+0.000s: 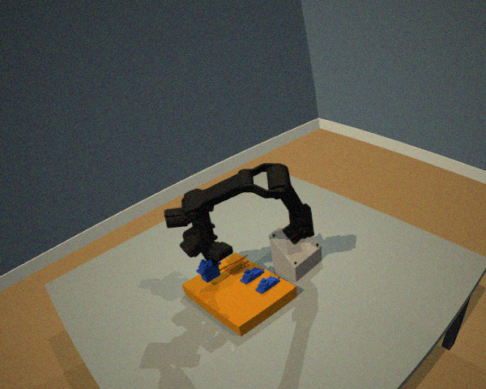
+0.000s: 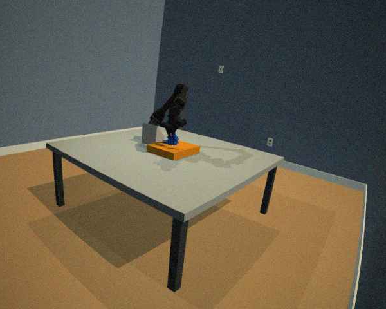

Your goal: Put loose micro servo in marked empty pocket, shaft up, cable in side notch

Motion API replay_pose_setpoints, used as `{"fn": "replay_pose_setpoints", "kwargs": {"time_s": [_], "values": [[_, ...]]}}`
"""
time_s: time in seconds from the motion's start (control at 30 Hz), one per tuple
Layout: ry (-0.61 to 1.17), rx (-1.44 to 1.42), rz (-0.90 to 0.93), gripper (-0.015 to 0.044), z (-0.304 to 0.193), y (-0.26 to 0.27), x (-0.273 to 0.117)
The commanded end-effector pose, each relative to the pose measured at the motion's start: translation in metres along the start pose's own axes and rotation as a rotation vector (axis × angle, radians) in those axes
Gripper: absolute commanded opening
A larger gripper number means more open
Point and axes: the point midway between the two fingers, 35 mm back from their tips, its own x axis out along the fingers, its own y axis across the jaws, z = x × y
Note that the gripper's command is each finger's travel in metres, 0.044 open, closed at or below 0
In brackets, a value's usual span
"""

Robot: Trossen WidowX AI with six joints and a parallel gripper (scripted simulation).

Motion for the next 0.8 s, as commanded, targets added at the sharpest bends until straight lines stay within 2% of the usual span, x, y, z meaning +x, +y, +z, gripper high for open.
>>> {"fn": "replay_pose_setpoints", "kwargs": {"time_s": [0.0, 0.6, 0.77], "values": [[-0.003, 0.012, 0.002, 0.0, -0.011, 0.0, -0.001], [0.001, 0.016, 0.0, 0.0, -0.1, 0.0, 0.0], [0.001, 0.016, 0.001, 0.0, -0.108, 0.0, 0.0]]}}
